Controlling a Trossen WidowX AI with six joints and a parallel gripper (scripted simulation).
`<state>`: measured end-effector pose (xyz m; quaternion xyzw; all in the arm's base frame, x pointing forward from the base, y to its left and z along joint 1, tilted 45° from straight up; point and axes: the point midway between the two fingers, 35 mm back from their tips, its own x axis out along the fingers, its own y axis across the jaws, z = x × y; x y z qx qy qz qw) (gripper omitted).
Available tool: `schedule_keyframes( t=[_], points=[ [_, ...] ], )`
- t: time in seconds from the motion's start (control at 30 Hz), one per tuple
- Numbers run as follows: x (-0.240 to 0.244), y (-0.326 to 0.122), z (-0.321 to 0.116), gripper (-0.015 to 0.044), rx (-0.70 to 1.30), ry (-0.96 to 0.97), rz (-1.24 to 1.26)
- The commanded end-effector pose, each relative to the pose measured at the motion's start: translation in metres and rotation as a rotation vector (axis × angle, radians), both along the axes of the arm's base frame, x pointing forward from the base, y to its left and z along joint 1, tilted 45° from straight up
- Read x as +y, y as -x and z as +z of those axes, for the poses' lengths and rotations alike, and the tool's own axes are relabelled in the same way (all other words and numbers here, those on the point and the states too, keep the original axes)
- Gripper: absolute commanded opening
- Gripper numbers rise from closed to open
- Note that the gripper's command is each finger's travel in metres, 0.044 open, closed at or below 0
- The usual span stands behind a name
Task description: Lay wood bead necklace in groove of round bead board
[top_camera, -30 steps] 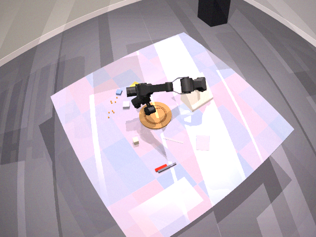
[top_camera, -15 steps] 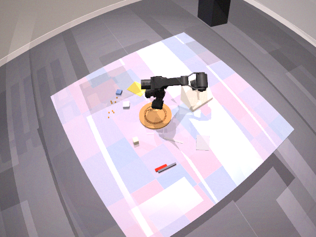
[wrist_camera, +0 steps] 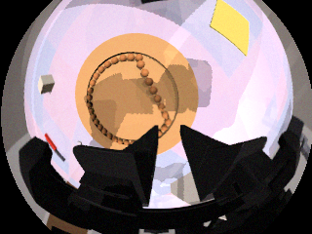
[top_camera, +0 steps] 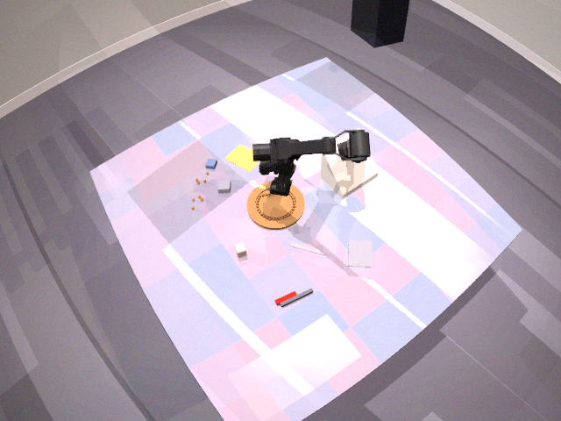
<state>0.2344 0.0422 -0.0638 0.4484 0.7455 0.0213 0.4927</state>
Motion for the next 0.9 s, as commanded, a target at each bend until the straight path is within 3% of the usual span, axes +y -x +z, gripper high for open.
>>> schedule_keyframes(
  t=[0.0, 0.8, 0.87],
  points=[
    [0.002, 0.0, -0.002, 0.012, 0.001, 0.0, -0.002],
    [0.021, 0.007, -0.02, 0.012, 0.015, -0.007, -0.002],
    [0.019, 0.005, -0.019, 0.0067, 0.006, -0.002, 0.0]
  ],
)
